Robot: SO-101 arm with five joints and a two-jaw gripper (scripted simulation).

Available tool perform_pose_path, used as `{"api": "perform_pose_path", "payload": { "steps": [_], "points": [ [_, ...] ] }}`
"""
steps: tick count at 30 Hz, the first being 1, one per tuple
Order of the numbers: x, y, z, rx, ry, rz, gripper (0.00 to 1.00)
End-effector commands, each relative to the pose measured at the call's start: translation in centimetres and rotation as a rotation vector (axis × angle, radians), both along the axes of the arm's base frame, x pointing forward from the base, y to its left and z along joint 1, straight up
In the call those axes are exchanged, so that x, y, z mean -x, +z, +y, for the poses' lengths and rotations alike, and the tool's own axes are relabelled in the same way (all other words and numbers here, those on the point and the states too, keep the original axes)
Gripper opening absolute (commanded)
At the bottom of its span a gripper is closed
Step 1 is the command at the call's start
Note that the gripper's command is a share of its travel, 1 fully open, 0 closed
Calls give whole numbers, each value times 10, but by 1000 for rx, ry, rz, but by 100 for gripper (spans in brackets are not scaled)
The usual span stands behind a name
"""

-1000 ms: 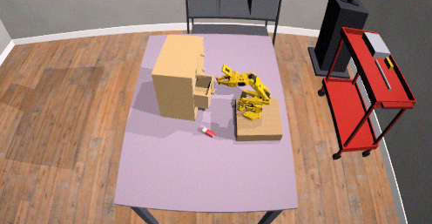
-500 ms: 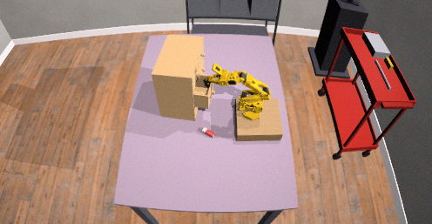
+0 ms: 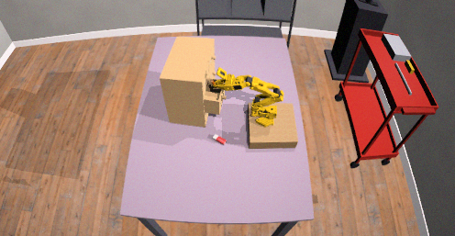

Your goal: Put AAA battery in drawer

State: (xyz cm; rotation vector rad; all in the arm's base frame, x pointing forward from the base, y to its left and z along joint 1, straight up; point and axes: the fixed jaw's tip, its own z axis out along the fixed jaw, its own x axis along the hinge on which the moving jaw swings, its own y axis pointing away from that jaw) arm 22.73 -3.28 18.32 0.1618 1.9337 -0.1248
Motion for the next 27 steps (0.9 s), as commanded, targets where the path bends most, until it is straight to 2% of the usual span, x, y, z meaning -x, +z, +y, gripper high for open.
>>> {"api": "perform_pose_path", "payload": {
  "steps": [1, 27],
  "points": [
    [-2, 4, 1, -4, 2, -19, 0],
    [-4, 8, 1, -5, 6, -19, 0]
  ]
}}
